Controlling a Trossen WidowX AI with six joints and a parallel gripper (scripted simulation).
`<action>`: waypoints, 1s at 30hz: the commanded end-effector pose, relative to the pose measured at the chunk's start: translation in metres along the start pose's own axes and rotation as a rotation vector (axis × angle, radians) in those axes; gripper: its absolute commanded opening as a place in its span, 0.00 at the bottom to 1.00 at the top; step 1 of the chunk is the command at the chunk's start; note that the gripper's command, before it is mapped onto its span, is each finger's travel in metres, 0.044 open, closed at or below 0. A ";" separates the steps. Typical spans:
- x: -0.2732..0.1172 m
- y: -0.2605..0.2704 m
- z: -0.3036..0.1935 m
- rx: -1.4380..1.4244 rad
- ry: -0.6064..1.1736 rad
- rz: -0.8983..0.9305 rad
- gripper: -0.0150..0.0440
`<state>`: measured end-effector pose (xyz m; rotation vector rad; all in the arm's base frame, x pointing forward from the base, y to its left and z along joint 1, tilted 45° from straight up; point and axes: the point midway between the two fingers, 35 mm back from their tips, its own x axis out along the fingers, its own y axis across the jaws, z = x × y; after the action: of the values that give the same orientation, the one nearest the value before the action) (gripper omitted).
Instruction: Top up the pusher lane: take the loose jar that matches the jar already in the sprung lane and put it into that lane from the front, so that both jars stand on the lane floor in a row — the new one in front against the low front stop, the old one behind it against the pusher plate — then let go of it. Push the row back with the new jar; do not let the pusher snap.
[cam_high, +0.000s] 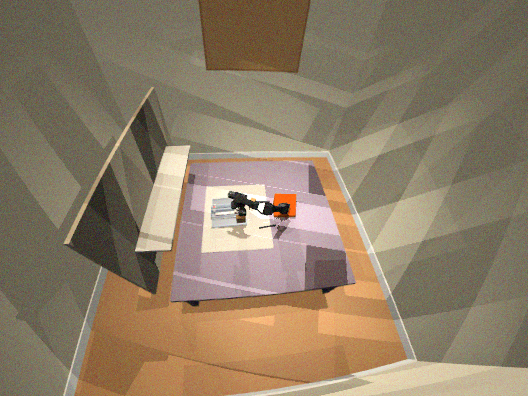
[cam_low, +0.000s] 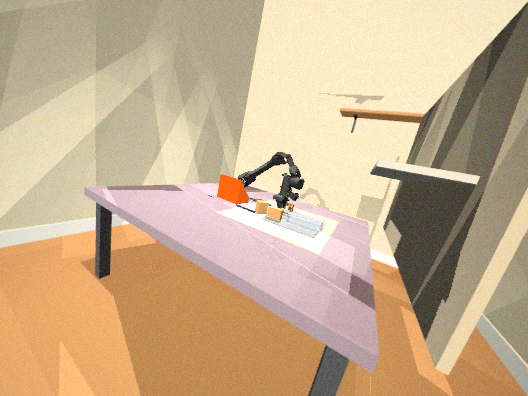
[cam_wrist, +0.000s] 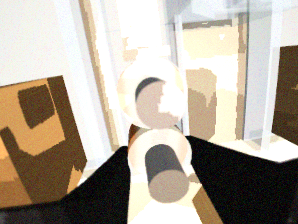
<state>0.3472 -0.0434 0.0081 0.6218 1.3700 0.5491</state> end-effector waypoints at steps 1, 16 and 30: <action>0.001 0.001 0.004 -0.010 -0.015 0.006 0.25; 0.002 0.001 0.002 -0.010 -0.015 0.006 0.25; 0.003 0.001 -0.001 -0.009 -0.015 0.006 0.25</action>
<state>0.3454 -0.0415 0.0062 0.6209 1.3639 0.5474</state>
